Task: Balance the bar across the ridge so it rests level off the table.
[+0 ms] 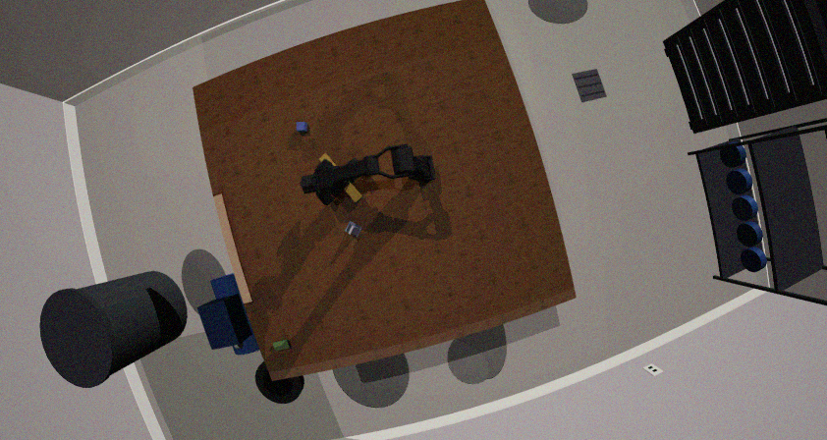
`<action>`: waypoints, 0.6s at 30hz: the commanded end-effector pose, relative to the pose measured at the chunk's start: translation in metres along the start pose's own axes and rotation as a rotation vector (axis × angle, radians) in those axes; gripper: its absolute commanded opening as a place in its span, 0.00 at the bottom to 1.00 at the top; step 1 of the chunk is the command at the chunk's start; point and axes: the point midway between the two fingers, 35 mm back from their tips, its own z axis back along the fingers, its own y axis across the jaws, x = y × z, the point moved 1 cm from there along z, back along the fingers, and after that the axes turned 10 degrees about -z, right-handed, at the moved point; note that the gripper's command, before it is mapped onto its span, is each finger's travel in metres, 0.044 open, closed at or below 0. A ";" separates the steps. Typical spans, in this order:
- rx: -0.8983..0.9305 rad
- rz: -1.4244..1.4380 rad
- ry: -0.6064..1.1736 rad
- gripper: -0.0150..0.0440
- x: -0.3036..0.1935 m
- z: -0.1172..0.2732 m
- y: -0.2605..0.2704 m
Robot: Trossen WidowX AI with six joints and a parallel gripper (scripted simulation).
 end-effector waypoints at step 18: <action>0.016 -0.003 -0.004 0.25 0.003 0.057 0.007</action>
